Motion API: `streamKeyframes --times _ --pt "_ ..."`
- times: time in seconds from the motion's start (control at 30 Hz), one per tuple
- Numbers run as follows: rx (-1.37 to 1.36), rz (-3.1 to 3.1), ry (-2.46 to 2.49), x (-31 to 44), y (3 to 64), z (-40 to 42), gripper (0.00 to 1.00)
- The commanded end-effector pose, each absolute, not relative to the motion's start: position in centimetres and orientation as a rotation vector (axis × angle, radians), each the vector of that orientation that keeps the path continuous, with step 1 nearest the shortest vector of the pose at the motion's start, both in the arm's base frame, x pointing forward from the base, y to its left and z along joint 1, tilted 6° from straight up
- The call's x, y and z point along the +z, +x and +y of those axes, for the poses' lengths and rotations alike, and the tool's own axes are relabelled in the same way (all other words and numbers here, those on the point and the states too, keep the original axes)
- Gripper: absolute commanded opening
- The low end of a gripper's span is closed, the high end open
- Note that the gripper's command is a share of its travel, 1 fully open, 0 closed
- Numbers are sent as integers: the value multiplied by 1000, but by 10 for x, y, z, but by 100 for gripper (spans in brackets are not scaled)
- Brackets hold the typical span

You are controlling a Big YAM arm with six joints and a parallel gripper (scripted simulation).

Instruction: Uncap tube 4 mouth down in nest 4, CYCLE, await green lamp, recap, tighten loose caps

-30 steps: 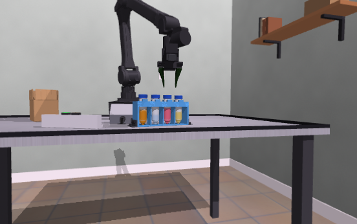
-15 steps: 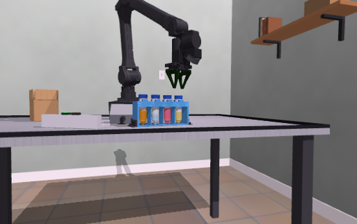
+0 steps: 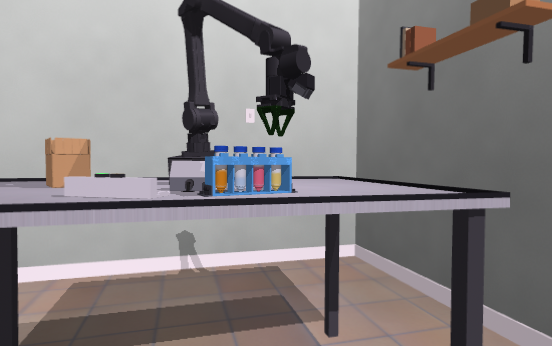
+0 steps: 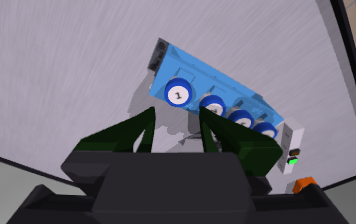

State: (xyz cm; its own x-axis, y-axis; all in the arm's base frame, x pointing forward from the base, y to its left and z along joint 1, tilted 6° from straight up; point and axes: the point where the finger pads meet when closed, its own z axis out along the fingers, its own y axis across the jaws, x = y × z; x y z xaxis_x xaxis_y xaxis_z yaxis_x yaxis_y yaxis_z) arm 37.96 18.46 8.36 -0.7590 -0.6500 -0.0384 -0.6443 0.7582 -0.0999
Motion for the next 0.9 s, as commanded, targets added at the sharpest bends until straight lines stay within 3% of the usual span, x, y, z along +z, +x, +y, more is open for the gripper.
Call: streamKeyframes --times 0.0,0.43,0.87 --pt "-108 2830 -1060 95 407 192 49" --pt "-120 2878 -1081 43 389 179 49" --pt "-118 2872 -1079 44 389 179 49"
